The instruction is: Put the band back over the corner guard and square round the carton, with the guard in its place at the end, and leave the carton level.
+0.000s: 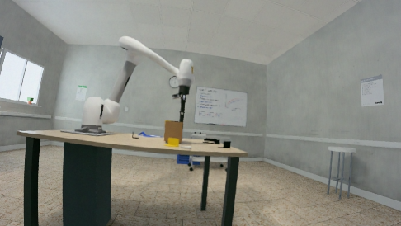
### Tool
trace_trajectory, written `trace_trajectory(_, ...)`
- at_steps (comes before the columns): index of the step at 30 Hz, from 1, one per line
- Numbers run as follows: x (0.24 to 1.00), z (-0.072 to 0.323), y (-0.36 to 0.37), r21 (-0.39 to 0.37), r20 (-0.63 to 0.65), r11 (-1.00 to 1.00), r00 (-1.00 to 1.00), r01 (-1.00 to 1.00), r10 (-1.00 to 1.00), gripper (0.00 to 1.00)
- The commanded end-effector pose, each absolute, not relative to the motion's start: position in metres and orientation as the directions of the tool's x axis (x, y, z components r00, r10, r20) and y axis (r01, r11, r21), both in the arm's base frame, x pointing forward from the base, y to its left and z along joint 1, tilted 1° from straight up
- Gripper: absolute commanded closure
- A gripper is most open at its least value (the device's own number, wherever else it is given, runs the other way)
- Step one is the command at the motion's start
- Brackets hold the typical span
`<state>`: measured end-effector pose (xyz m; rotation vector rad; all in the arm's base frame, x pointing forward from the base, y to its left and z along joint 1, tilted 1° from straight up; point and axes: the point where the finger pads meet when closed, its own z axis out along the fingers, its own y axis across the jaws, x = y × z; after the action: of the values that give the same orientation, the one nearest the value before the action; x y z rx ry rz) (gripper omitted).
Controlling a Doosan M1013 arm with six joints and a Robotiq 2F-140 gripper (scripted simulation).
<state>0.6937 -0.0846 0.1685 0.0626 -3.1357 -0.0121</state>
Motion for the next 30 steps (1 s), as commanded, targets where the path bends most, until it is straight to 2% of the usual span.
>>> trace_trajectory(1, 0.694, 0.17, -0.085, 0.008, 0.003, 0.999, -0.999, -0.04, -0.04, 0.82)
trace_trajectory(16, 0.694, 0.179, -0.085, 0.008, 0.003, 0.999, -0.999, -0.04, -0.04, 0.82)
trace_trajectory(30, 0.694, 0.209, -0.085, 0.008, 0.003, 0.999, -0.999, -0.04, -0.04, 0.82)
